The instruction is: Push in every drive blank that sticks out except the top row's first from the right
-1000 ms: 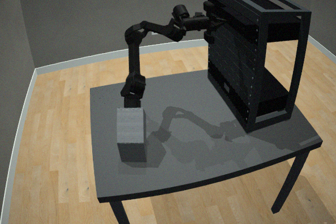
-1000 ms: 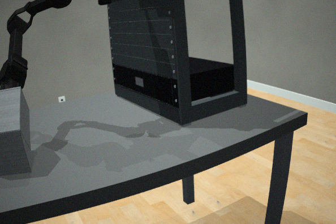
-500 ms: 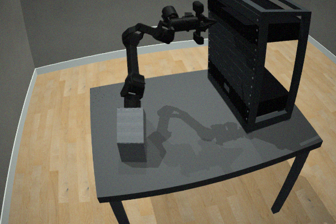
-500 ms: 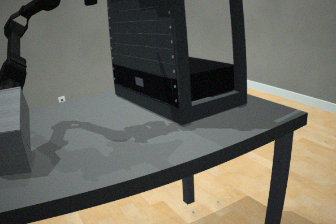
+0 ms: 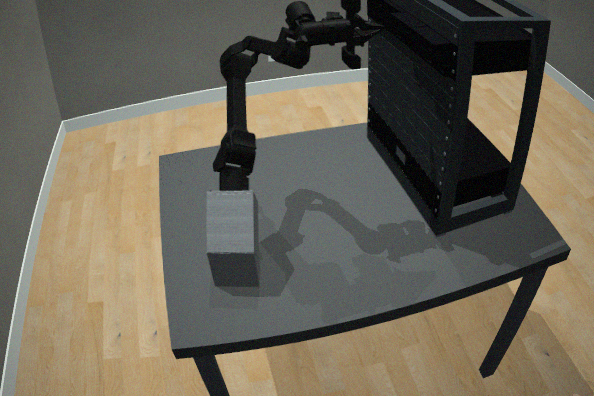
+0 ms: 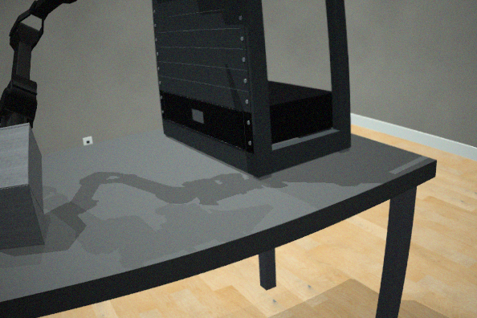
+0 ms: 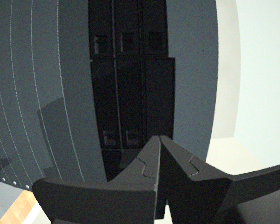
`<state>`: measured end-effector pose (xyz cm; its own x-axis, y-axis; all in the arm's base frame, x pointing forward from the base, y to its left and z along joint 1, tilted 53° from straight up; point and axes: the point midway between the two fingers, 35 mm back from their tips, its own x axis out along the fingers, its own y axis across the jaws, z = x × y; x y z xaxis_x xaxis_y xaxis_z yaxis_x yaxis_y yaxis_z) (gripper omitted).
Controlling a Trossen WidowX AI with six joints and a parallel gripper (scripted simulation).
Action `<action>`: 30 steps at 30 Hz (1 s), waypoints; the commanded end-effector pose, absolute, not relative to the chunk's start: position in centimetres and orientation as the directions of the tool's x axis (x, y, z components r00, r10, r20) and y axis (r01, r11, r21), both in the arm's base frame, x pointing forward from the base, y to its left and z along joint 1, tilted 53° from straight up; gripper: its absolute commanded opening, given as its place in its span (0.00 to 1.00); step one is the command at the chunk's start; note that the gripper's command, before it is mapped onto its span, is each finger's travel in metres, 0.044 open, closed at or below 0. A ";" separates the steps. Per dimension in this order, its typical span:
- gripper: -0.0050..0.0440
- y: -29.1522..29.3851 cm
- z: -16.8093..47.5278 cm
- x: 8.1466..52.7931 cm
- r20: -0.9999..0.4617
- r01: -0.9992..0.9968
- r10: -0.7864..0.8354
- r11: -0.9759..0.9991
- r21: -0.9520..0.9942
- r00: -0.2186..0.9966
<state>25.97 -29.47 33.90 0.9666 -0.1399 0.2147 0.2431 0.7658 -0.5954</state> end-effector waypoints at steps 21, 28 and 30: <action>0.10 -30.2 35.0 28.3 0.221 0.247 -0.138 0.758 -0.604 0.965; 0.10 -30.6 35.4 29.1 0.221 0.247 -0.138 0.758 -0.604 0.965; 0.10 -30.6 35.4 29.1 0.221 0.247 -0.138 0.758 -0.604 0.965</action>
